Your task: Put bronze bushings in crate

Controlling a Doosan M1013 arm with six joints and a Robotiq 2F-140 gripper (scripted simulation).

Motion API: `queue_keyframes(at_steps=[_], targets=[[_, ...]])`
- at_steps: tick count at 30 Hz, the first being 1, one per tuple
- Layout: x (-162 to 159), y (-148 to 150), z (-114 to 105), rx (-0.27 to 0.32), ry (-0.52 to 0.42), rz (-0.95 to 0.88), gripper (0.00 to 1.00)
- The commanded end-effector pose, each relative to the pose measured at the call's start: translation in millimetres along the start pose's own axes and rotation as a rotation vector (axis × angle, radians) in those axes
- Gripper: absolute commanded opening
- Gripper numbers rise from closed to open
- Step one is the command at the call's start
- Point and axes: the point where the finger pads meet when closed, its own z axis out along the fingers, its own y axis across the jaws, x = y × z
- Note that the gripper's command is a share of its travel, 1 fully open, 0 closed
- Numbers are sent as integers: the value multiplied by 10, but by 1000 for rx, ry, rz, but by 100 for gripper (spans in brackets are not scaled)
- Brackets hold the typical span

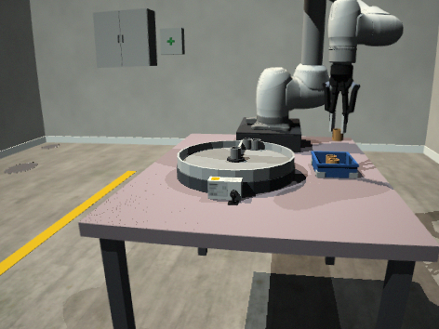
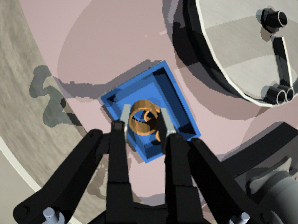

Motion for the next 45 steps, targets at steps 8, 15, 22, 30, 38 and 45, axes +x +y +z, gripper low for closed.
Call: queue_keyframes(at_steps=[8,15,22,30,38,45], targets=[[0,0,-1,0,0,0,0],[0,0,33,0,0,0,0],[-1,-1,363,0,0,0,0],[-2,-2,669,0,0,0,0],[-2,-3,748,0,0,0,0],[-2,-3,748,0,0,0,0]])
